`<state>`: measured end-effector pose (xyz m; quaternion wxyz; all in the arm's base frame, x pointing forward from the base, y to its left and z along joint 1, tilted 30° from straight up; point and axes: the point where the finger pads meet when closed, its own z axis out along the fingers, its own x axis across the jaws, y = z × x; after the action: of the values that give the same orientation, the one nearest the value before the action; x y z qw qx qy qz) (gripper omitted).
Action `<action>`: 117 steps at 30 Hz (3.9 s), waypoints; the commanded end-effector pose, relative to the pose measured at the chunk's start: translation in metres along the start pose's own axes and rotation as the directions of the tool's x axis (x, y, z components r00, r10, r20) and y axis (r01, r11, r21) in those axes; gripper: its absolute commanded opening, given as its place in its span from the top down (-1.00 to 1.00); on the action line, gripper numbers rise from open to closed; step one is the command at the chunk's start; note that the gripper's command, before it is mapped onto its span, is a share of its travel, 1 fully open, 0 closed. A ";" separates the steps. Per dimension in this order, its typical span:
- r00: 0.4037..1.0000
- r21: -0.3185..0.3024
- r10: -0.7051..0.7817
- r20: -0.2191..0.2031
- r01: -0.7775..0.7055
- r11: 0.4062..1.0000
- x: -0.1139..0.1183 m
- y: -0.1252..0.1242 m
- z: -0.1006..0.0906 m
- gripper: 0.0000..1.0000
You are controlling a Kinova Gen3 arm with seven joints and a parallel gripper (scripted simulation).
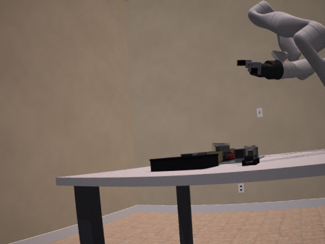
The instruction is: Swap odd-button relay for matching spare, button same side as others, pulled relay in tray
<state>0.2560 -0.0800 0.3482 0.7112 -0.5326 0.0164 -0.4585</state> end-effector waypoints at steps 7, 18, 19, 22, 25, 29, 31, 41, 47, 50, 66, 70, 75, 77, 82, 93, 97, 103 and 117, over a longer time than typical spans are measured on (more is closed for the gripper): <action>1.000 -0.009 -0.024 0.018 0.024 1.000 0.023 -0.023 0.005 -1.00; 1.000 -0.007 -0.018 0.013 0.019 1.000 0.048 -0.044 0.007 -1.00; 1.000 -0.007 -0.019 0.014 0.019 1.000 0.051 -0.047 0.008 -1.00; 1.000 -0.008 -0.022 0.016 0.022 1.000 0.059 -0.054 0.009 -1.00; 1.000 -0.010 -0.025 0.019 0.025 1.000 0.068 -0.062 0.011 -1.00; 0.999 -0.010 -0.027 0.020 0.027 1.000 0.073 -0.067 0.012 -1.00; 1.000 0.000 -0.010 0.020 0.010 1.000 0.077 -0.068 0.014 -1.00; 1.000 -0.008 -0.023 0.020 0.023 1.000 0.104 -0.094 0.019 -1.00; 1.000 0.001 -0.012 0.022 0.012 1.000 0.114 -0.101 0.023 -1.00; 1.000 -0.002 -0.015 0.021 0.015 1.000 0.122 -0.109 0.024 -1.00; 1.000 -0.002 -0.017 0.022 0.017 1.000 0.160 -0.144 0.031 -1.00; 1.000 -0.005 -0.020 0.021 0.020 1.000 0.171 -0.155 0.032 -1.00; 0.999 -0.008 -0.025 0.021 0.025 1.000 0.184 -0.168 0.033 -1.00; 0.999 -0.010 -0.026 0.021 0.027 1.000 0.190 -0.174 0.034 -1.00; 1.000 -0.003 -0.019 0.021 0.019 1.000 0.197 -0.180 0.036 -1.00; 0.999 -0.009 -0.026 0.021 0.026 1.000 0.227 -0.210 0.038 -1.00; 0.999 -0.010 -0.027 0.021 0.028 1.000 0.233 -0.216 0.038 -1.00; 1.000 -0.007 -0.023 0.020 0.023 1.000 0.232 -0.215 0.039 -1.00; 0.999 -0.010 -0.027 0.021 0.027 1.000 0.230 -0.214 0.038 -1.00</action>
<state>0.2733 -0.2089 0.6370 0.7023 -0.5414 0.0042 -0.4622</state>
